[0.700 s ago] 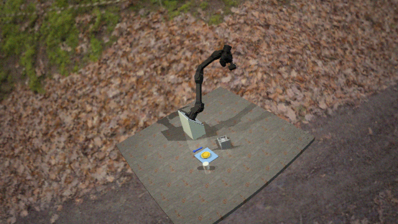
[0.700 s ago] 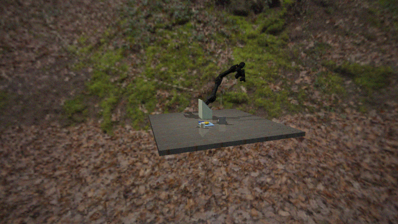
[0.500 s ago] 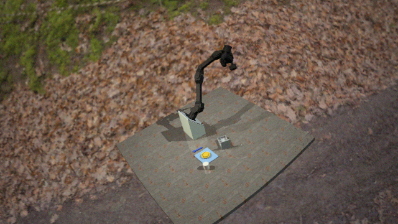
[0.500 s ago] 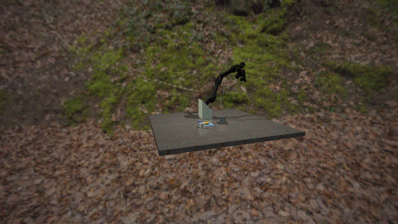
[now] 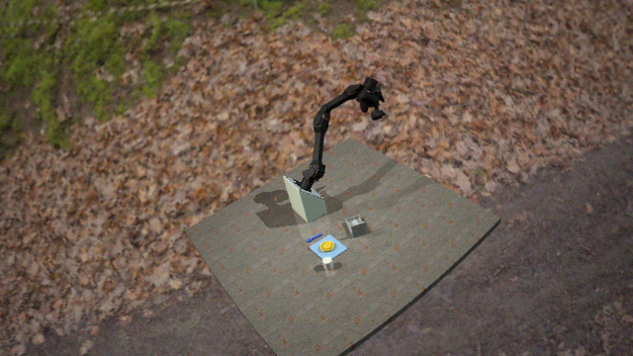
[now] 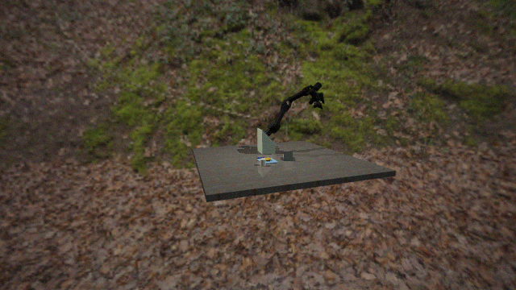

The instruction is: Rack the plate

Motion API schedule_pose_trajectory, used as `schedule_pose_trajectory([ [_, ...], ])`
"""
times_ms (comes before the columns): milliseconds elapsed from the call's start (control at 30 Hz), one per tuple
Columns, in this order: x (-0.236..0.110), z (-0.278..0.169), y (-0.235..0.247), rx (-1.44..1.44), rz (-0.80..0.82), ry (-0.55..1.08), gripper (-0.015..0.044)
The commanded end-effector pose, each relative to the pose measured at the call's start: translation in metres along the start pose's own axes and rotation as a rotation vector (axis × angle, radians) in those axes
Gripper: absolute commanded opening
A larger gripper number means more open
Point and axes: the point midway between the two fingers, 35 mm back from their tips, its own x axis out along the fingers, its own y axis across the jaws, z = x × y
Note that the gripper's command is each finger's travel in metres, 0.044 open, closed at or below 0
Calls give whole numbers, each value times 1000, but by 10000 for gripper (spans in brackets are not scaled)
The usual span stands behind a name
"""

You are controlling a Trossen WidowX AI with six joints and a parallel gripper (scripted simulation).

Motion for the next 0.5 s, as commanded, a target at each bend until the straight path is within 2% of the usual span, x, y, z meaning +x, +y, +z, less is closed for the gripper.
schedule_pose_trajectory([
  [0, 2, -18, 25, 90, 42, 34, 400],
  [467, -6, -73, 110, 406, 183, 194, 400],
])
